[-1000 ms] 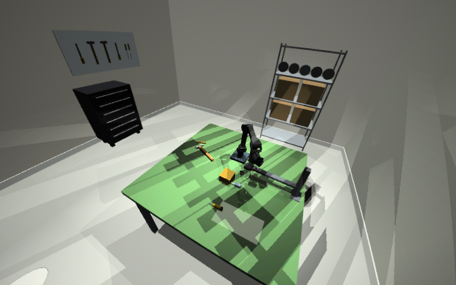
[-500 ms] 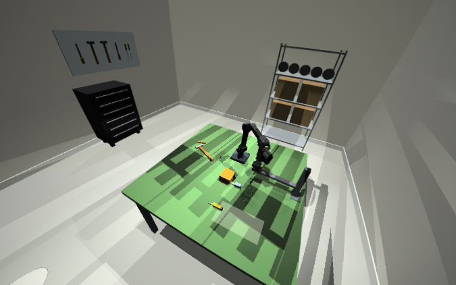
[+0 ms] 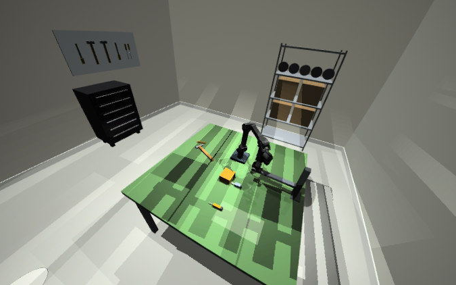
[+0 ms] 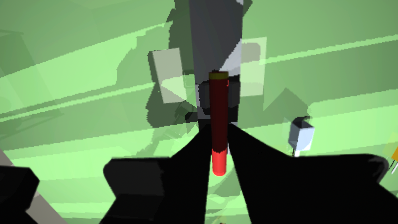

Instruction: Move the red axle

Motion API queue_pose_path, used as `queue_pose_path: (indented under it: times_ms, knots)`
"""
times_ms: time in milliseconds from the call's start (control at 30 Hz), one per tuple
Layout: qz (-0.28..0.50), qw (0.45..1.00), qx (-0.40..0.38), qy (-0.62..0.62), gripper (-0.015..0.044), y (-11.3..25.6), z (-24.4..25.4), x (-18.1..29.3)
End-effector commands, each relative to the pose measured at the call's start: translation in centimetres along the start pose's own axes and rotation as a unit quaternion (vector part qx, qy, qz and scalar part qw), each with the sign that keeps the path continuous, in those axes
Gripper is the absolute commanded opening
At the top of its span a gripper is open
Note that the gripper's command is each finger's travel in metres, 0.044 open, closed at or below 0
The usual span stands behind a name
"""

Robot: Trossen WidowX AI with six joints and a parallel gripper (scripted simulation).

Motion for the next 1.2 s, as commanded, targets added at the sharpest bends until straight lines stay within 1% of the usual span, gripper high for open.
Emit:
queue_pose_path:
  times_ms: [0,67,567,633,933,967,1167]
  knots:
    - [-0.001,1.000,0.001,-0.004,0.0000,-0.5,0.0,0.0]
    - [-0.001,1.000,0.001,-0.004,0.0000,-0.6,0.0,0.0]
    - [0.000,1.000,0.000,0.000,0.0394,-0.4,0.0,0.0]
    - [0.000,1.000,0.001,-0.003,0.0440,0.2,0.0,0.0]
    - [-0.001,1.000,0.001,-0.004,0.0440,2.1,0.1,0.0]
    - [0.001,1.000,-0.001,-0.001,0.0440,1.4,0.1,0.1]
    - [0.001,1.000,-0.001,-0.001,0.0440,1.4,0.1,0.1]
Point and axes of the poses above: the point midway between the two fingers, 35 mm back from their tips, its own y axis back along the fingers, its own z axis across the jaws, x = y × z, the point moved 6 cm from there along y, back along the fingers, and after that the axes turned 5 degrees about -y, right-handed, at the moved point
